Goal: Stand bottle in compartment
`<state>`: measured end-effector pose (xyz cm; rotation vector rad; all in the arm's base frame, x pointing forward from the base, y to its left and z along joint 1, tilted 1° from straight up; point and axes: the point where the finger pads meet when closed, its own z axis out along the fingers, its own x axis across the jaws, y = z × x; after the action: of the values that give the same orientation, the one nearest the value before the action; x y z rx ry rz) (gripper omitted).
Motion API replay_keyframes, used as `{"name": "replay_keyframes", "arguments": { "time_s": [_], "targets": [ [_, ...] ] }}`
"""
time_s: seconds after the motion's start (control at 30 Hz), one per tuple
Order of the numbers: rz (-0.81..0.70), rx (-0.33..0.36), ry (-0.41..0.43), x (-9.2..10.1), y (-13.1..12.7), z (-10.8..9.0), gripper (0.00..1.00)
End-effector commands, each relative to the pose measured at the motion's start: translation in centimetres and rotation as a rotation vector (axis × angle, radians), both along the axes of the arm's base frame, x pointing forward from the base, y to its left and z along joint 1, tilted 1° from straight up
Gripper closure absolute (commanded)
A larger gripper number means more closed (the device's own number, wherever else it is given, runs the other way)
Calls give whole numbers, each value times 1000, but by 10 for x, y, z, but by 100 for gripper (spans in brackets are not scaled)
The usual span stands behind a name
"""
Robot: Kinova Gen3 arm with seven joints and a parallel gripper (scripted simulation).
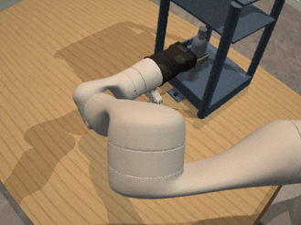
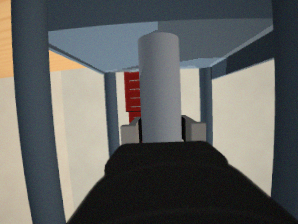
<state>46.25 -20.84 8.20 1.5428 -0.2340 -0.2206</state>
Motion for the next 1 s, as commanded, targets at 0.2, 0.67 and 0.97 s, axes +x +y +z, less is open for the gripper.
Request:
{"name": "replay_keyframes", "arguments": {
  "time_s": [0.2,0.67,0.97],
  "targets": [
    [0,0,-2,0,0,1,100],
    [0,0,-2,0,0,1,20],
    [0,0,-2,0,0,1,0]
  ]
}}
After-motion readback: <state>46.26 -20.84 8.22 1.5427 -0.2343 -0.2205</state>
